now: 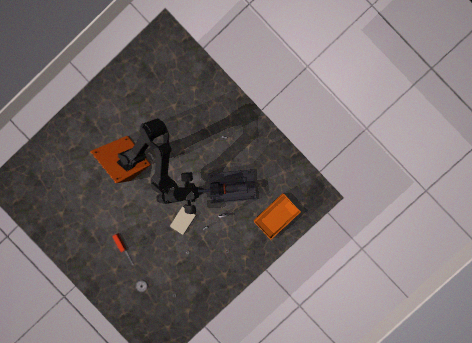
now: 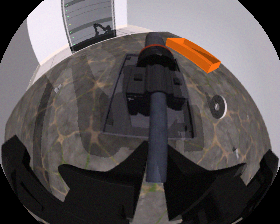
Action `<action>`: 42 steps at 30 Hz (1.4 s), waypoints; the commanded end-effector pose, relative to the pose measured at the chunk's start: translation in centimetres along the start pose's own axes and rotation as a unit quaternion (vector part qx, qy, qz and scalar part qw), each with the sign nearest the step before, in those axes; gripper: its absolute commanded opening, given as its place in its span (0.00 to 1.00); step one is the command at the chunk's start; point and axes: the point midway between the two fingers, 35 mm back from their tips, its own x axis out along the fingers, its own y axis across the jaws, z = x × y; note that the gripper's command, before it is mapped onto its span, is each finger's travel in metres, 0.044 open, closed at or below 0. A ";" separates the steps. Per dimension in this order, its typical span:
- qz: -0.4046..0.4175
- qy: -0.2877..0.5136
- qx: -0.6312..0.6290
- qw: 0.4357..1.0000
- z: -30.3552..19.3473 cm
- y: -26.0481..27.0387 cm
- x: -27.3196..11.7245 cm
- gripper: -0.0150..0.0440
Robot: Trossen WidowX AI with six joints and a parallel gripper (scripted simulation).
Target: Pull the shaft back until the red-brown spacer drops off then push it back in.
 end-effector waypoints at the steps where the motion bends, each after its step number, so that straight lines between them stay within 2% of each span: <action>1: 0.001 0.000 -0.002 1.000 -0.1 0.0 -0.1 0.25; 42: 0.001 0.000 -0.001 1.000 -0.4 0.0 -0.4 0.25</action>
